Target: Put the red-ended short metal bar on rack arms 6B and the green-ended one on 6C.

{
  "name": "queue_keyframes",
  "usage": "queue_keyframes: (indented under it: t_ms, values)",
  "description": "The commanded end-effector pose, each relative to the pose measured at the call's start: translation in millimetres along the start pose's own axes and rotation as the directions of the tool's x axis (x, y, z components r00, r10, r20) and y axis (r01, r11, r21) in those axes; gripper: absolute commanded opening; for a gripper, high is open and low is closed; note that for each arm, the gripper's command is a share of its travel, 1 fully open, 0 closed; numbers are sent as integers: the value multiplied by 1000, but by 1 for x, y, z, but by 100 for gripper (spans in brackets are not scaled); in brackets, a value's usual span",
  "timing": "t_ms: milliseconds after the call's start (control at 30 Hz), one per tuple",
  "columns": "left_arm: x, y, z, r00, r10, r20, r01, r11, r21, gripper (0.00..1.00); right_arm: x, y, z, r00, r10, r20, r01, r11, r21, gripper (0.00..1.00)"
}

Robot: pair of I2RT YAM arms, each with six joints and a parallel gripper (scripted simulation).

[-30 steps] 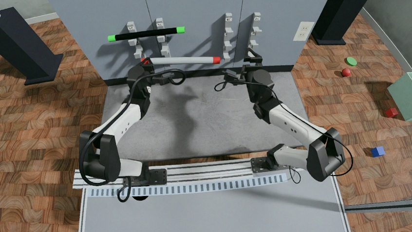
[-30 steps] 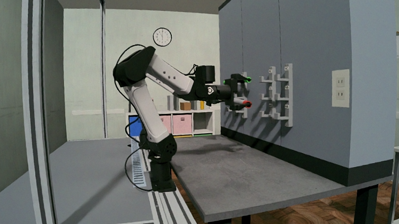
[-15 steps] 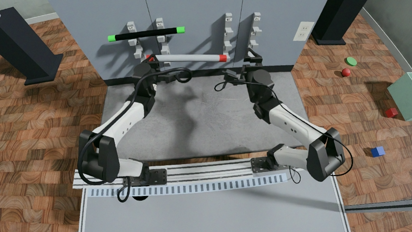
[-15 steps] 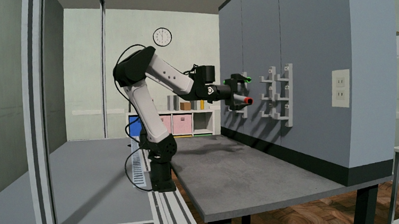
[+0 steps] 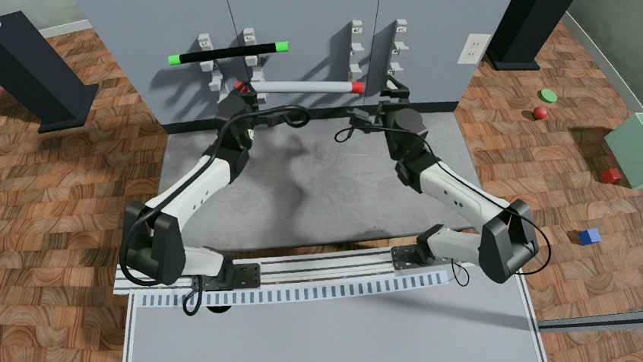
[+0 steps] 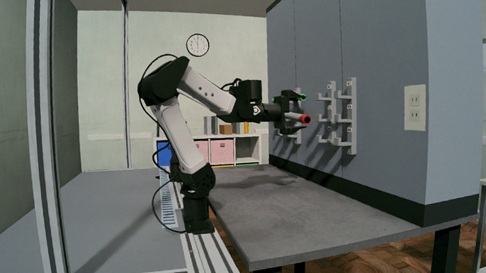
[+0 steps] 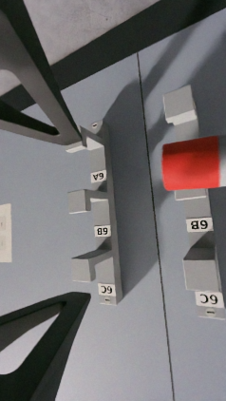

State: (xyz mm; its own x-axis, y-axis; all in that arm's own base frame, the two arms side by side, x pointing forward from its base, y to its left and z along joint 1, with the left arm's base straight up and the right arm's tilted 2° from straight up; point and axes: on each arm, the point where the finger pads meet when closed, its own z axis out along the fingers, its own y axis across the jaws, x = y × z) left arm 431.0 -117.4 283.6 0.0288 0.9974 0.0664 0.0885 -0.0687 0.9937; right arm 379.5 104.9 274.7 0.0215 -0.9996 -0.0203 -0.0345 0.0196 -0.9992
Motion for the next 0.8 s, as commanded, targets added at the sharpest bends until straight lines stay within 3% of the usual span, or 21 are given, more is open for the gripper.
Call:
queue_keyframes:
  t_ms: [0, 467, 767]
  values:
    - [0, 32, 4, 997, -70, -23, 67, 994, -91, 0, 1, 5, 0, 1000, -7, -7, 7, 1000, -4, 100]
    - [-26, 32, 5, 997, -70, -23, 67, 994, -91, 0, 1, 5, 0, 1000, -7, -7, 7, 1000, -4, 100]
    - [-27, 33, 9, 997, -70, -23, 67, 994, -91, 0, 1, 5, 0, 1000, -7, -7, 7, 1000, -4, 100]
